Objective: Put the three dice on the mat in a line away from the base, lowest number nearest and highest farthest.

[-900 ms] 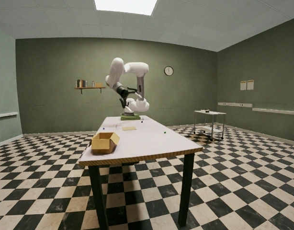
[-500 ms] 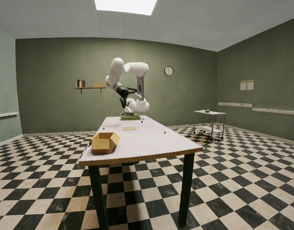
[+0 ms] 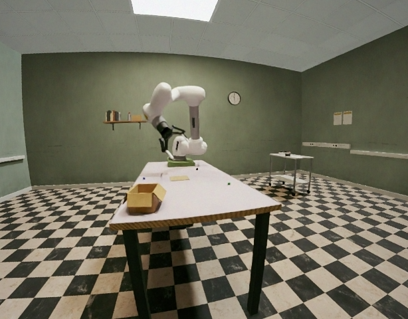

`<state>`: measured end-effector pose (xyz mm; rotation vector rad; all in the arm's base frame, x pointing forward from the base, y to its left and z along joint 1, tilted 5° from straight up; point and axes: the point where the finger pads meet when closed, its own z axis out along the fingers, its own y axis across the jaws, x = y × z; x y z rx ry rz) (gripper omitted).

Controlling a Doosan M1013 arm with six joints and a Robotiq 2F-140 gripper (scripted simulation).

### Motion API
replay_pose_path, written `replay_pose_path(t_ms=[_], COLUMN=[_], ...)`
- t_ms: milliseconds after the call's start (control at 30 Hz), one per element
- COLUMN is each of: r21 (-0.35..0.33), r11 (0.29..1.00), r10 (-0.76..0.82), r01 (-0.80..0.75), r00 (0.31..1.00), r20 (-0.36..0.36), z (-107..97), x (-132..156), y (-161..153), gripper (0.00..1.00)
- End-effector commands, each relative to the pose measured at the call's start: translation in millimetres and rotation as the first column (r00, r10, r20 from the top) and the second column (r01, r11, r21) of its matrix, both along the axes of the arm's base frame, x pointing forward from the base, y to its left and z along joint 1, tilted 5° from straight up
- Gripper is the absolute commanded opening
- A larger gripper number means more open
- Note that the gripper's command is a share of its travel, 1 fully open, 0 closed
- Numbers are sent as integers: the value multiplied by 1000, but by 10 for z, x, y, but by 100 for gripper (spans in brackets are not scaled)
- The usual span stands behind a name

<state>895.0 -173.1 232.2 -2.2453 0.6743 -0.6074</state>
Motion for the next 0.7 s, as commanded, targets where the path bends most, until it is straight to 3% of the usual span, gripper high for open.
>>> replay_pose_path(t_ms=[0,67,100,200,233,300,333,400,433,500,533,600,633,667], r21=[-138,-138,-207,-209,-277,-277,-334,-336,-381,-385,-422,-423,-449,-449], r11=[987,987,970,969,943,943,911,909,874,870,832,831,793,793], r10=[70,70,106,107,142,142,171,172,195,197,215,215,228,228], r01=[-80,-80,-129,-131,-187,-187,-244,-247,-301,-306,-361,-362,-412,-412], r00=[995,995,987,987,974,974,957,956,936,934,910,909,884,884], r20=[-72,-72,-120,-121,-177,-177,-234,-237,-292,-298,-354,-356,-408,-408], z=[-305,-305,-469,-474,-632,-632,-764,-770,-873,-883,-964,-968,-1026,-1026], x=[-453,-453,-727,-736,-1042,-1042,-1344,-1359,-1643,-1673,-1955,-1968,-2232,-2232], y=[-369,-369,-604,-611,-875,-875,-1136,-1149,-1394,-1419,-1663,-1674,-1901,-1901], gripper=[100,100,100,100,100,100,100,100,100,100,100,100,100,100])
